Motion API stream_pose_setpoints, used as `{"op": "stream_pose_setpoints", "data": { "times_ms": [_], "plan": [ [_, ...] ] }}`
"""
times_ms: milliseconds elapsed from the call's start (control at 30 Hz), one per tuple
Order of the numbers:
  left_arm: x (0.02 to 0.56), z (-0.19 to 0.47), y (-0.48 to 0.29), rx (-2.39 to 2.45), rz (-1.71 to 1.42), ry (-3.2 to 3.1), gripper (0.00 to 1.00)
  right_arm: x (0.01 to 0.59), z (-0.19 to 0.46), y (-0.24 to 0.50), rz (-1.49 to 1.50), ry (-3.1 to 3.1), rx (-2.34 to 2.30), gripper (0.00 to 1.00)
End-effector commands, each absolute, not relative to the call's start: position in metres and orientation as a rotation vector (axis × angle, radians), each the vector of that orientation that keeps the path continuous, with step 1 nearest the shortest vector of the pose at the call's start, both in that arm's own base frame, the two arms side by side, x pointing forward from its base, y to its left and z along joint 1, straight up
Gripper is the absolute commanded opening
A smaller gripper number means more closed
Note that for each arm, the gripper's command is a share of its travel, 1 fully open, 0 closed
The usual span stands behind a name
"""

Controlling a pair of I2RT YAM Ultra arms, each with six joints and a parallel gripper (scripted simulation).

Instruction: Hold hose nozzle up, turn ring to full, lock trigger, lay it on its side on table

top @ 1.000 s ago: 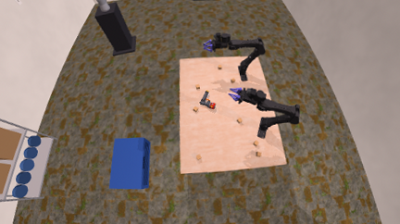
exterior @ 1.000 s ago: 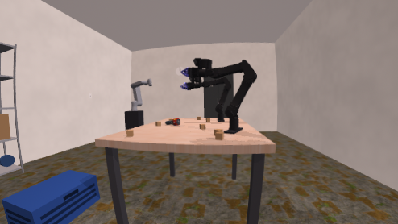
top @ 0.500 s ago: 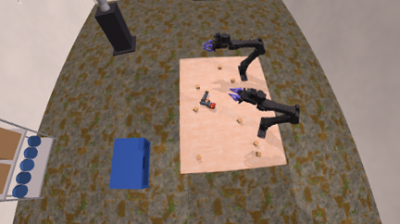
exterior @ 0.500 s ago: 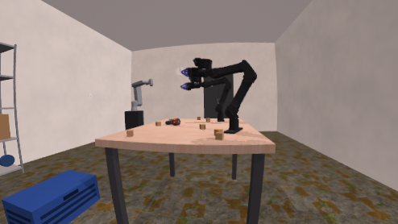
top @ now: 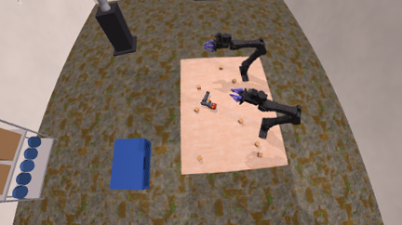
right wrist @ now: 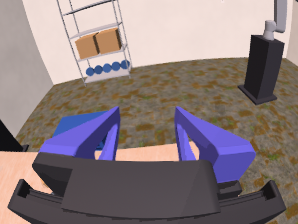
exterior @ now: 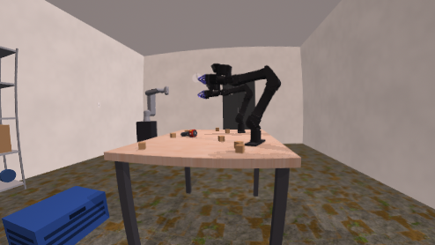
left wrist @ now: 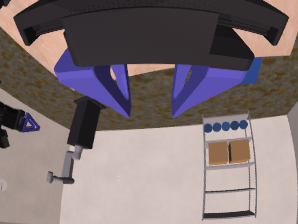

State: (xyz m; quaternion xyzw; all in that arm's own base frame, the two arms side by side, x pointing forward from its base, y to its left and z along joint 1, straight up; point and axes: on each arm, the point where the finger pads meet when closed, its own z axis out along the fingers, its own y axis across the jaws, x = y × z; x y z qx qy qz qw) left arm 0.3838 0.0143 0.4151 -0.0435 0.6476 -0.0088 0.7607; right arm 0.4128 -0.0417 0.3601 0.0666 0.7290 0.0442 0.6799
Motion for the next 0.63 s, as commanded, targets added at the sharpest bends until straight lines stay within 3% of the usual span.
{"op": "stream_pose_setpoints", "data": {
  "times_ms": [0,600],
  "plan": [
    [0.3732,0.4262,0.0164,-0.102,-0.022,1.376,0.37,0.4070,0.3776,-0.0470,0.089,1.603,0.160,0.49],
    [0.3793,0.4216,0.0150,-0.098,-0.022,1.390,0.37,0.4105,0.3691,-0.0400,0.105,1.619,0.148,0.49]
  ]
}}
